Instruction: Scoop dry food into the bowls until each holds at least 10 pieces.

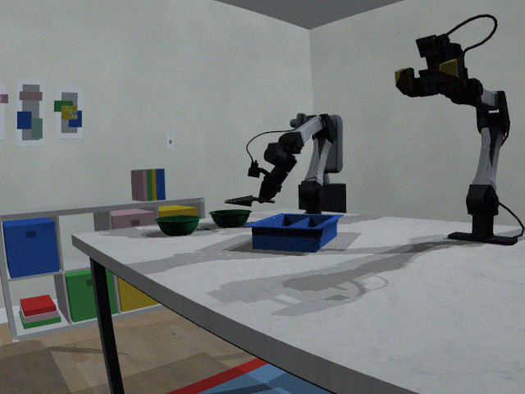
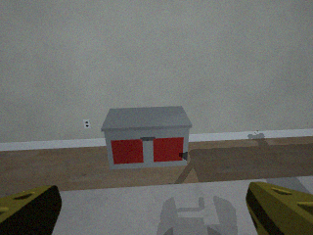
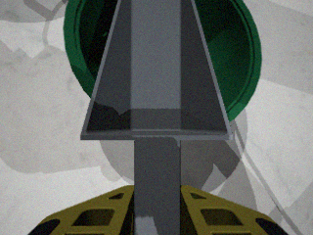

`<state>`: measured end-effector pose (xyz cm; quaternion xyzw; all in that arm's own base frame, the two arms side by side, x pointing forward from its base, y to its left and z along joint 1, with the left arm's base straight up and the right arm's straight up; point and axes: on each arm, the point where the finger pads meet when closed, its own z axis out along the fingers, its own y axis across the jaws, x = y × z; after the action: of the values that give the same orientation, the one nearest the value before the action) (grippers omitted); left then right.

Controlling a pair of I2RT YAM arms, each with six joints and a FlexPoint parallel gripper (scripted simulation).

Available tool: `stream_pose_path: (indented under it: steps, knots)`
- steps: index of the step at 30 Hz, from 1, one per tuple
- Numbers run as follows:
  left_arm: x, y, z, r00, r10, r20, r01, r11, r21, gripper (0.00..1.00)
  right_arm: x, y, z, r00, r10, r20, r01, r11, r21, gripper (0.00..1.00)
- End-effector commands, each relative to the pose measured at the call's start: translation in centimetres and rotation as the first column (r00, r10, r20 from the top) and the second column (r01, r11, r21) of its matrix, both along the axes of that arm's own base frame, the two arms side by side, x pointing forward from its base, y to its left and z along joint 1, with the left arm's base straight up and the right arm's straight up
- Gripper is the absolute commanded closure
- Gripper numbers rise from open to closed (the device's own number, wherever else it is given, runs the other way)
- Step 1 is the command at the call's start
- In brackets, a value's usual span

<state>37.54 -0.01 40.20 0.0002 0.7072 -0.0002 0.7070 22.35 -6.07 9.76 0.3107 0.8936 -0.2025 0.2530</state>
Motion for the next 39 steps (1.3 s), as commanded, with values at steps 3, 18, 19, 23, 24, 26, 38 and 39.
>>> stream_pose_path:
  steps: [3,18,19,23,24,26,38,39]
  knots:
    - [-0.2,0.0,0.7,1.0,0.0,0.02,0.0,1.0,-0.001,0.0,0.5,-0.8,0.5,0.998,-0.044,0.055,0.046,0.998,-0.035,1.0]
    - [-0.2,0.0,0.7,1.0,0.0,0.02,0.0,1.0,-0.001,0.0,1.6,4.0,1.4,0.967,0.235,-0.101,-0.229,0.971,0.07,1.0]
    - [-0.2,0.0,0.7,1.0,0.0,0.02,0.0,1.0,-0.001,0.0,1.7,4.6,1.5,0.958,0.265,-0.113,-0.256,0.963,0.082,1.0]
    - [-0.2,0.0,0.7,1.0,0.0,0.02,0.0,1.0,-0.001,0.0,2.2,6.9,2.0,0.915,0.377,-0.147,-0.36,0.924,0.127,1.0]
    - [-0.2,0.0,0.7,1.0,0.0,0.02,0.0,1.0,-0.001,0.0,2.3,7.4,2.1,0.902,0.404,-0.154,-0.385,0.912,0.139,1.0]
    - [-0.2,0.0,0.7,1.0,0.0,0.02,0.0,1.0,-0.001,0.0,2.3,7.4,2.1,0.902,0.404,-0.154,-0.385,0.912,0.139,1.0]
    - [-0.2,0.0,0.7,1.0,0.0,0.02,0.0,1.0,-0.001,0.0,2.4,14.2,3.9,0.693,0.692,-0.201,-0.638,0.719,0.276,1.0]
    - [-0.2,0.0,0.7,1.0,0.0,0.02,0.0,1.0,-0.001,0.0,2.3,14.8,4.0,0.671,0.713,-0.204,-0.655,0.699,0.288,1.0]
